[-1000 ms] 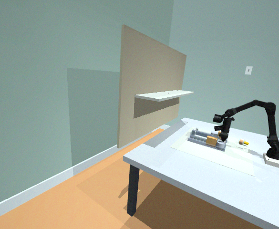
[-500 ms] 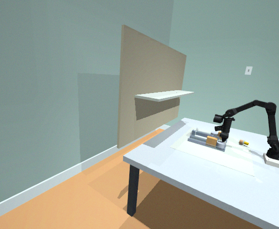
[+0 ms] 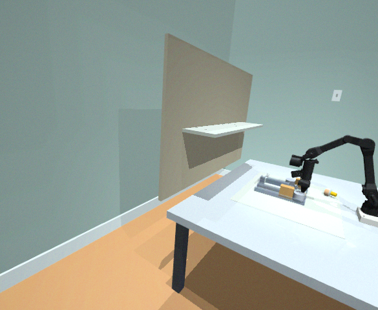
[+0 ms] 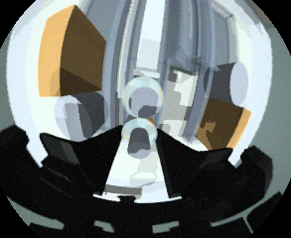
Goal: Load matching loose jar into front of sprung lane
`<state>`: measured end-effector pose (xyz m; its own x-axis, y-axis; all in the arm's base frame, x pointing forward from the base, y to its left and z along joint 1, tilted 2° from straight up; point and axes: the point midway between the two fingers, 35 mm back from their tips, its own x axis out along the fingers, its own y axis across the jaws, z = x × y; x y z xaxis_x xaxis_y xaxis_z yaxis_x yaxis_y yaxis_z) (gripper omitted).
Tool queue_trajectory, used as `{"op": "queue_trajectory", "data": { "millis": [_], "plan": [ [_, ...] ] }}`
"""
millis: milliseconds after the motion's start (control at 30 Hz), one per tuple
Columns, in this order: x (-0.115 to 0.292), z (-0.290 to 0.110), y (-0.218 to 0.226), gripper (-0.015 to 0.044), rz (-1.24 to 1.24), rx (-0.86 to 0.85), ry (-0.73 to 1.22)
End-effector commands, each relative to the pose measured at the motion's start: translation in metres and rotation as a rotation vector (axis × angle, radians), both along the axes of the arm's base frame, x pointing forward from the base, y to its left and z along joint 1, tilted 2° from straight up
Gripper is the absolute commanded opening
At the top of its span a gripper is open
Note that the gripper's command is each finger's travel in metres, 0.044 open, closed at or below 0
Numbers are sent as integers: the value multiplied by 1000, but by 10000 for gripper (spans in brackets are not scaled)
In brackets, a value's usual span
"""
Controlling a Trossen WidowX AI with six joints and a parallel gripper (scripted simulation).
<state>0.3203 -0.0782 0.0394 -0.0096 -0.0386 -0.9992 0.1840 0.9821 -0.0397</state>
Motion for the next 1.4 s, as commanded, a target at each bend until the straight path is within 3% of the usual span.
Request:
{"op": "queue_trajectory", "data": {
  "millis": [0,400,800,1367],
  "plan": [
    [-1,0,0,0,1,2,-8],
    [-2,0,0,0,1,2,-8],
    [-1,0,0,300,1,1,-8],
    [-3,20,1,300,1,2,-8]
  ]
}}
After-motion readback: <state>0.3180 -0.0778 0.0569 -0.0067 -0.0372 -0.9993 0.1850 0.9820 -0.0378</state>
